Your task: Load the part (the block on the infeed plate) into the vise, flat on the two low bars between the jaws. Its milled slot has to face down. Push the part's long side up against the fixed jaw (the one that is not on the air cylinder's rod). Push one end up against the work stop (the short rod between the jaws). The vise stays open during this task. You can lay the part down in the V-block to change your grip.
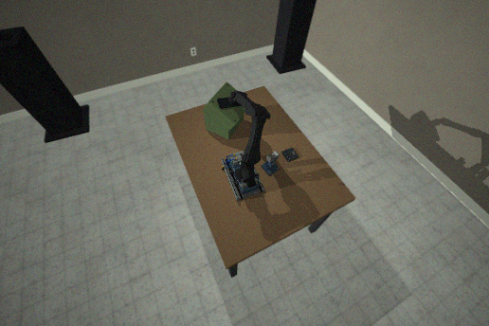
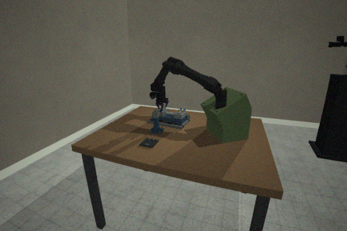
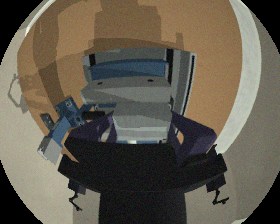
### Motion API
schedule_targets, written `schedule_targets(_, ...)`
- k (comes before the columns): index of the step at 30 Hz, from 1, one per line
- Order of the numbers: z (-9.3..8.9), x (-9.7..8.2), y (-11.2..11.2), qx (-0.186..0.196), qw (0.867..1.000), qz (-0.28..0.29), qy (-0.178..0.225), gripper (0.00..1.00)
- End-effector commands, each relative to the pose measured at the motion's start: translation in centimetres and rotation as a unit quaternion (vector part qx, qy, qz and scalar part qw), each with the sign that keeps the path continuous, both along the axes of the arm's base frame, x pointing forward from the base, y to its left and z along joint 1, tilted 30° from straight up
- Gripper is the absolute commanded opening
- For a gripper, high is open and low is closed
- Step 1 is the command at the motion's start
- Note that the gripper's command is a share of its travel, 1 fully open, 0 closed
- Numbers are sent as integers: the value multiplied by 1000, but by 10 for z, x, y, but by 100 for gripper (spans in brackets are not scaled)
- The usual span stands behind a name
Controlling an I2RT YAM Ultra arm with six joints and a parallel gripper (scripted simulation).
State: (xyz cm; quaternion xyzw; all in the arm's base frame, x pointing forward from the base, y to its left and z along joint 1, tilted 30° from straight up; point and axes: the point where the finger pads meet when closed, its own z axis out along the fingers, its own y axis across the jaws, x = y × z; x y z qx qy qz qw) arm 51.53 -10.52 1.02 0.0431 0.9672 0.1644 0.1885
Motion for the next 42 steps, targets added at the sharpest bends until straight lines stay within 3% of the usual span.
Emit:
schedule_targets(1, 17, 9, -13, -7, 1000, -8, -18, 0)
schedule_targets(6, 25, 11, -14, -10, 1000, -7, -25, 0)
schedule_targets(19, 22, 11, -14, -10, 1000, -5, -22, 0)
schedule_targets(23, 31, 13, -15, -13, 999, -5, -30, 0)
schedule_targets(42, 30, 12, -15, -12, 999, -5, -29, 0)
